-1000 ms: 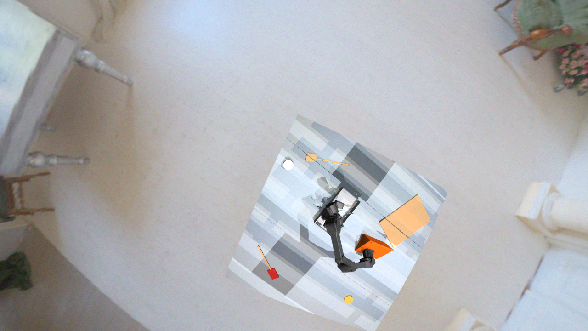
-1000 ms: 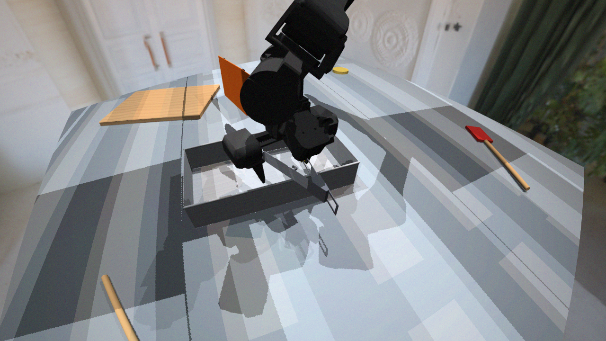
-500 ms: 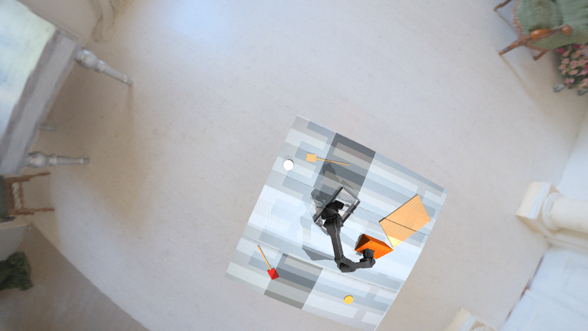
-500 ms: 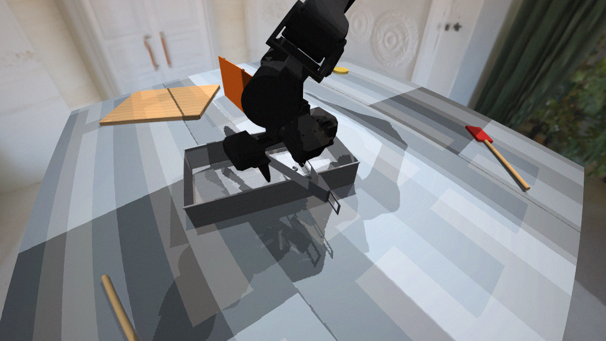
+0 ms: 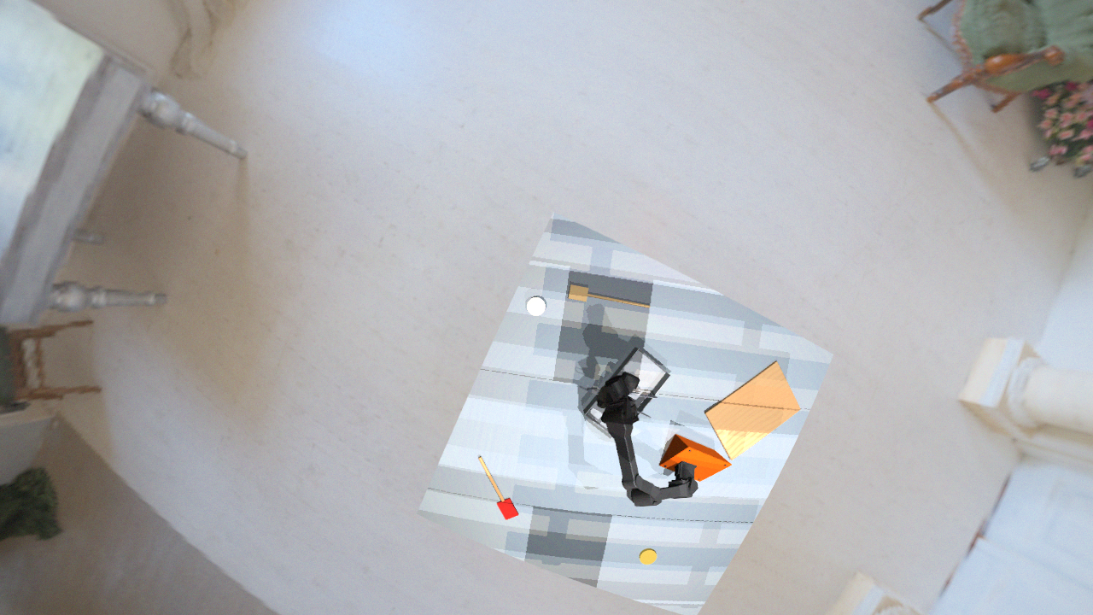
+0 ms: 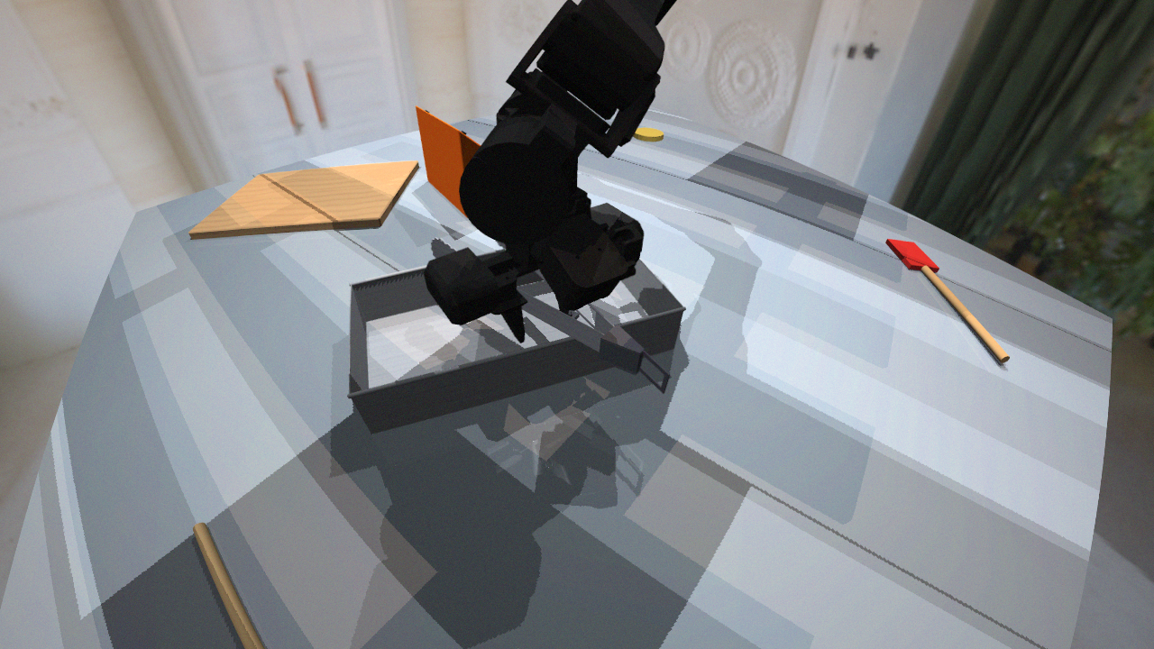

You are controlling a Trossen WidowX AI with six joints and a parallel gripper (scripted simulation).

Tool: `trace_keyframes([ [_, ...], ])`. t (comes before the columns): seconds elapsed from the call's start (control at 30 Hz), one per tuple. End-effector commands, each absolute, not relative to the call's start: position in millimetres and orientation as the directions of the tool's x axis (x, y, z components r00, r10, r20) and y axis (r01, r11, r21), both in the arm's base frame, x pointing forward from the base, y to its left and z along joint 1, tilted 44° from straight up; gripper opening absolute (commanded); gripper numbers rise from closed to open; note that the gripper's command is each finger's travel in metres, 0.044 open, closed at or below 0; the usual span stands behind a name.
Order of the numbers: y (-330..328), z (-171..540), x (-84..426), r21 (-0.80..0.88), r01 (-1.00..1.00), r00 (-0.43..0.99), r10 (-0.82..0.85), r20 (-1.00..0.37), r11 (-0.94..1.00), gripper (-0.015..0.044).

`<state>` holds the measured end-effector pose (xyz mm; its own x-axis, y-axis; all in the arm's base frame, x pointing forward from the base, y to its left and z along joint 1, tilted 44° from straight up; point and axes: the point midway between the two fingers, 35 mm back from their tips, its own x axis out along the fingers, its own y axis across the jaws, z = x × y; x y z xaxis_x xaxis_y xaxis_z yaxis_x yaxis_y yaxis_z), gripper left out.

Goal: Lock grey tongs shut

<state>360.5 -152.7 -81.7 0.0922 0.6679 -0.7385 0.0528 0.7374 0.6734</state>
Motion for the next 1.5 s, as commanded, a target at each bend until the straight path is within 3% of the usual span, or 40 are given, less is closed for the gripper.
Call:
trace_keyframes([
  [0.0, -152.6, -81.5, 360.6, 0.674, 0.052, 0.091, 0.668, -0.738, 0.737, 0.0214],
  [1.0, -152.6, -81.5, 360.6, 0.674, 0.052, 0.091, 0.668, -0.738, 0.737, 0.0014],
  [1.2, -152.6, -81.5, 360.6, 0.674, 0.052, 0.091, 0.668, -0.738, 0.737, -0.0143],
  [1.47, -186.8, -48.5, 360.2, 0.672, 0.055, 0.091, 0.667, -0.74, 0.738, -0.015],
])
